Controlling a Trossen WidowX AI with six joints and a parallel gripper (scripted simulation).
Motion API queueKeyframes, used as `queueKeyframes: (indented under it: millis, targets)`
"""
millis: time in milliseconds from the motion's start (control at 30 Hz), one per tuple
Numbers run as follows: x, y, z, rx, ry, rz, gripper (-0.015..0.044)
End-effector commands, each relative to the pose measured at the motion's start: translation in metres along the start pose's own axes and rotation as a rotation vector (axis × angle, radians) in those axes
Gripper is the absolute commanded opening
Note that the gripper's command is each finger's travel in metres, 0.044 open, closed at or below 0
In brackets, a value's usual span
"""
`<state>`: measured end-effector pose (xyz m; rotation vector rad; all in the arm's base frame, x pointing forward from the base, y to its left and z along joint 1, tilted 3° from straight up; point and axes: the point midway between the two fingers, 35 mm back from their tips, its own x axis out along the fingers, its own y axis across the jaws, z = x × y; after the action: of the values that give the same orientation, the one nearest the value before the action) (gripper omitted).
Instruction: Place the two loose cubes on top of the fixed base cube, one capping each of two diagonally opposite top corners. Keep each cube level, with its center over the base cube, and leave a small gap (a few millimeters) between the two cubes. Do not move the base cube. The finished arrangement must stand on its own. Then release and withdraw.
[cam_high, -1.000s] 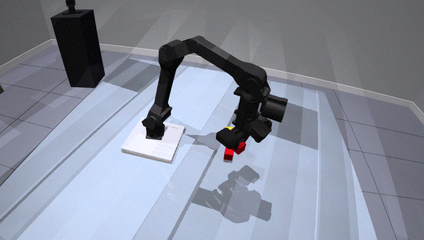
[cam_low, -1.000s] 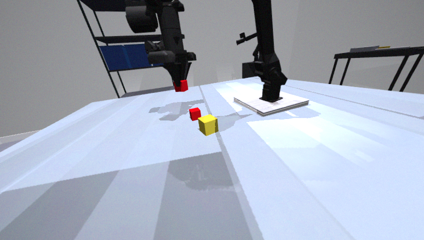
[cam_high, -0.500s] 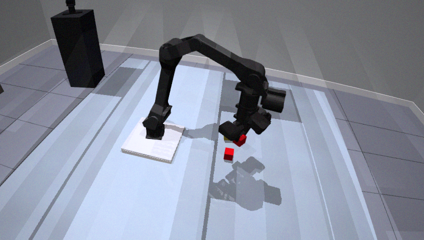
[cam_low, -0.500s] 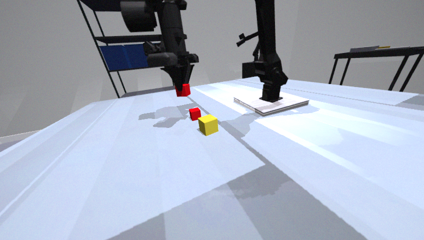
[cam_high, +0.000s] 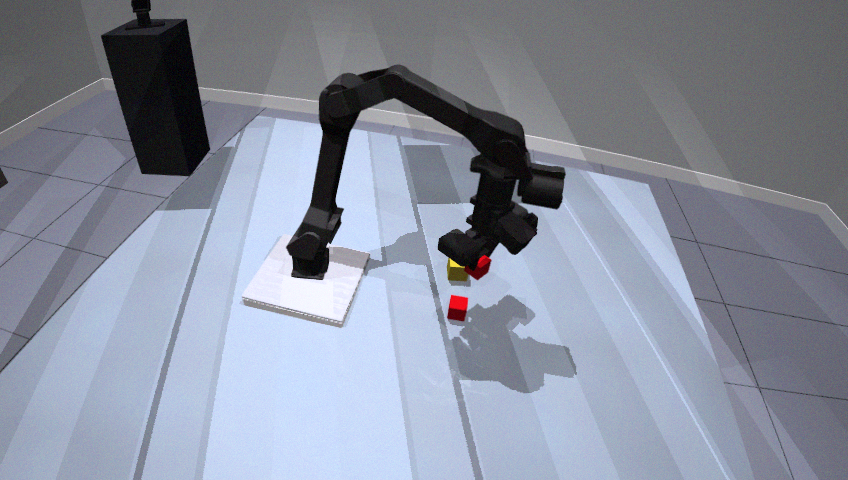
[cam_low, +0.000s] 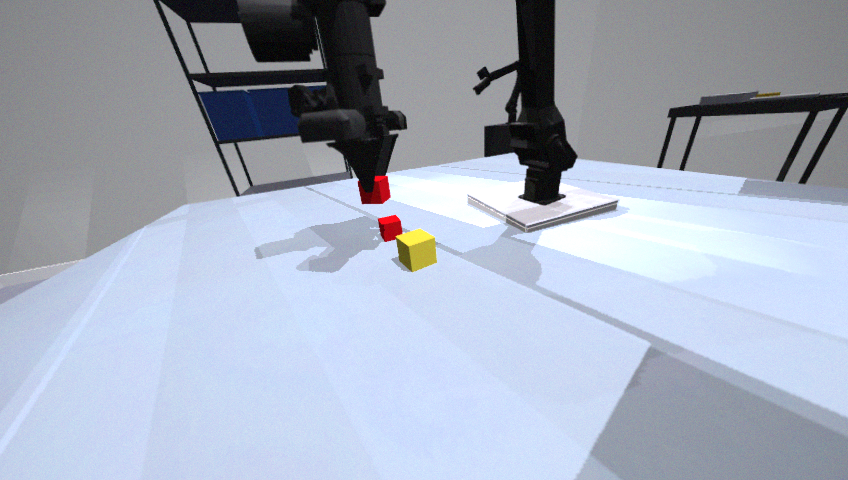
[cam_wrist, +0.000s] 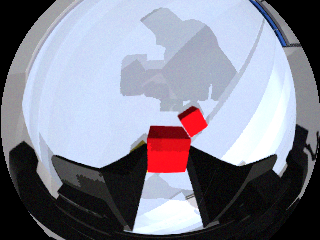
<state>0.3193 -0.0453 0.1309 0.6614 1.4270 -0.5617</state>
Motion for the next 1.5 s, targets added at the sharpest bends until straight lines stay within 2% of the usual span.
queueKeyframes:
  millis: [0, 633, 967, 1467]
  targets:
    - [0.002, 0.006, -0.008, -0.001, -0.002, -0.003, 0.0105]
    - [0.011, 0.036, -0.047, -0.019, 0.005, -0.004, 0.0105]
    - [0.012, 0.037, -0.047, -0.019, 0.005, -0.004, 0.0105]
    - [0.037, 0.037, -0.047, -0.016, 0.005, -0.004, 0.0105]
